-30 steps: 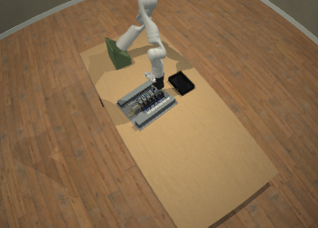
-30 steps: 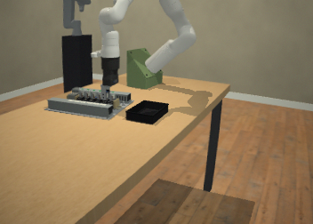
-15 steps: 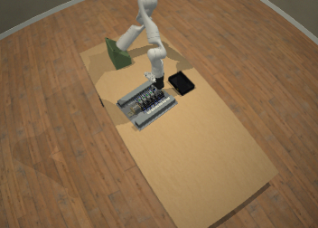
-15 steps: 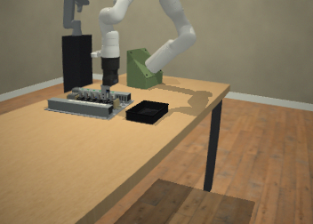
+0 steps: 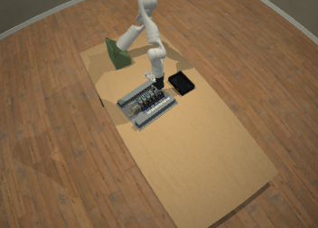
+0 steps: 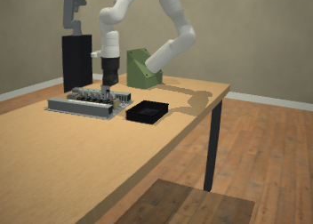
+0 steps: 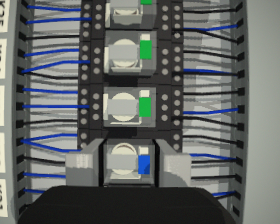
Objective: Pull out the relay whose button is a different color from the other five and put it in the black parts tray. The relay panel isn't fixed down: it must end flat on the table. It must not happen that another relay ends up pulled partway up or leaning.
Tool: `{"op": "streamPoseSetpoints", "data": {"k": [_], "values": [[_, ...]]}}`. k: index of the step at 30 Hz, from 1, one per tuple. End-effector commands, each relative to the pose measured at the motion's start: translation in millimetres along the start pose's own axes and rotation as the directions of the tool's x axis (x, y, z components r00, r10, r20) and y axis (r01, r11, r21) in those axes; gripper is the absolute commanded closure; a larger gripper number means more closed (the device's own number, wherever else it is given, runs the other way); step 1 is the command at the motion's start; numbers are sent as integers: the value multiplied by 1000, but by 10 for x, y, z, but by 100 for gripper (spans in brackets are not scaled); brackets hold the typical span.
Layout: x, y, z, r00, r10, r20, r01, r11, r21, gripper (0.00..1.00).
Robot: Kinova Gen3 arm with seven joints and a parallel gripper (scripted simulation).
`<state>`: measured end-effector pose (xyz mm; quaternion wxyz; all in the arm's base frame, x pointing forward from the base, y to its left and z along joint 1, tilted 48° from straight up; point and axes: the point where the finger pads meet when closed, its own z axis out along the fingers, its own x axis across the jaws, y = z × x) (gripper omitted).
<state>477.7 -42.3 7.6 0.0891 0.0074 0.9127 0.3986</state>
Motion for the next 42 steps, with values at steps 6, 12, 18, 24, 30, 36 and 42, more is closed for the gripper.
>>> {"op": "streamPoseSetpoints", "data": {"k": [6,12,18,24,30,36,42], "values": [[-5,-4,-9,1000,0,2,0,1000,1,100],[-5,-4,-9,1000,0,2,0,1000,1,100],[-5,-4,-9,1000,0,2,0,1000,1,100],[-5,-4,-9,1000,0,2,0,1000,1,100],[-5,-4,-9,1000,0,2,0,1000,1,100],[-5,-5,-9,1000,0,0,0,1000,1,100],[-8,-5,-9,1000,0,-10,0,1000,1,100]]}}
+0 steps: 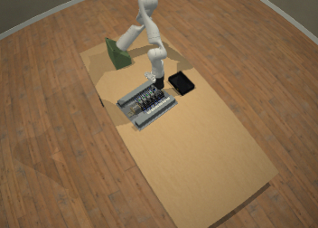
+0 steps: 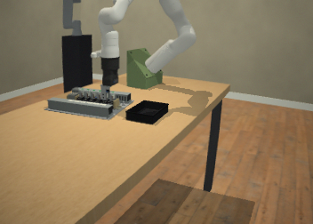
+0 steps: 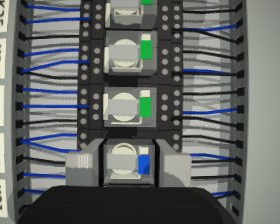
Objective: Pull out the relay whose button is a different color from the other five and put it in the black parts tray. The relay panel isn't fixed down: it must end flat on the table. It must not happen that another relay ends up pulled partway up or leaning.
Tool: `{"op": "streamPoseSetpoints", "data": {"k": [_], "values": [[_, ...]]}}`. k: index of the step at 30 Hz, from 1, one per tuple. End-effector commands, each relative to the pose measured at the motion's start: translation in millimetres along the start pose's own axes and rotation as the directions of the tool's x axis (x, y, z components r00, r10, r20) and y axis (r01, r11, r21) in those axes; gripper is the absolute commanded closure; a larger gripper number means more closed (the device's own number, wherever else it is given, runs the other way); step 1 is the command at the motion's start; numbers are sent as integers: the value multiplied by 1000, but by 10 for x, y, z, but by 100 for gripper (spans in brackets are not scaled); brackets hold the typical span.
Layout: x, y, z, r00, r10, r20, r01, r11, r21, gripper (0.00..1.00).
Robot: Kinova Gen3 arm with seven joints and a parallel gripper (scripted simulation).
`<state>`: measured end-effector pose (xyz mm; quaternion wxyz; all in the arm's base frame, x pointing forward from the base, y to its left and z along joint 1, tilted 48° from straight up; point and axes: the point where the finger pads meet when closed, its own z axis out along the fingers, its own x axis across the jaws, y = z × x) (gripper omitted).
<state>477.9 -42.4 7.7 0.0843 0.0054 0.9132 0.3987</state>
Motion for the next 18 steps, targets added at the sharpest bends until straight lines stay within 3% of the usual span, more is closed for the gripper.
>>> {"op": "streamPoseSetpoints", "data": {"k": [1,9,18], "values": [[-6,-5,-9,1000,0,-3,0,1000,1,100],[-10,-4,-10,1000,0,-15,0,1000,1,100],[-5,-5,-10,1000,0,1,0,1000,1,100]]}}
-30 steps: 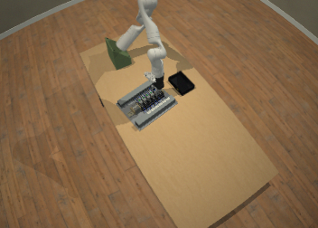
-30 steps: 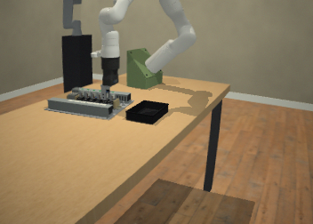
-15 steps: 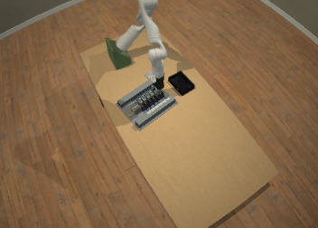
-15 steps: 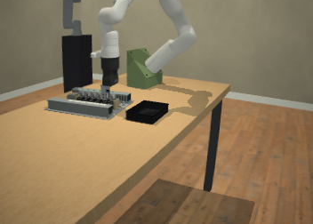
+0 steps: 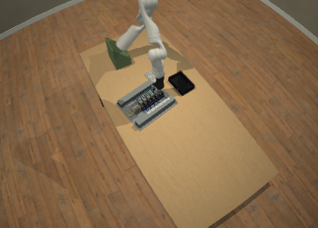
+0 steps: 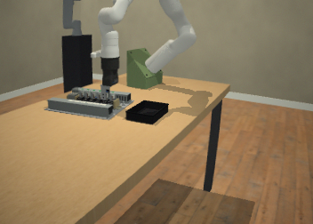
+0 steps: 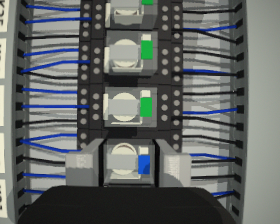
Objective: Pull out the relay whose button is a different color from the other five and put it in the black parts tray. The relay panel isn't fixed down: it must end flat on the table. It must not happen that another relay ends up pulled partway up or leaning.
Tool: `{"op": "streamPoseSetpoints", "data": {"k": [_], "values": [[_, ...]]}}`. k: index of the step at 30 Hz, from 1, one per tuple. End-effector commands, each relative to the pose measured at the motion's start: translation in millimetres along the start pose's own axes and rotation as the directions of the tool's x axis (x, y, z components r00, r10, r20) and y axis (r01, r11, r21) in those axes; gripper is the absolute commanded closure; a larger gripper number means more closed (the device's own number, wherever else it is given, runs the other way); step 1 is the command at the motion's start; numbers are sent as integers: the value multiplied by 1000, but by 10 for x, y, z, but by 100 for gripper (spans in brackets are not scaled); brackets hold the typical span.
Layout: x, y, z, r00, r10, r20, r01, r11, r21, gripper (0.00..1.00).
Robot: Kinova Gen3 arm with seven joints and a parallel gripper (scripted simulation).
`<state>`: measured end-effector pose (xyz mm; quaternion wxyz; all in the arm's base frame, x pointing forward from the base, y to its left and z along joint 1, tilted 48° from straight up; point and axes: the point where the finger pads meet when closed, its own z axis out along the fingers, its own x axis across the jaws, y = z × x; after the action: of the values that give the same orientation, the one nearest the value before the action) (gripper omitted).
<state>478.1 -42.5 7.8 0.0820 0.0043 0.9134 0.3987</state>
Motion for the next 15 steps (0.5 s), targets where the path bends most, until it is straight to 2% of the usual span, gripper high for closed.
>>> {"op": "streamPoseSetpoints", "data": {"k": [1,15], "values": [[-2,-5,-9,1000,0,9,0,1000,1,100],[3,-5,-10,1000,0,30,0,1000,1,100]]}}
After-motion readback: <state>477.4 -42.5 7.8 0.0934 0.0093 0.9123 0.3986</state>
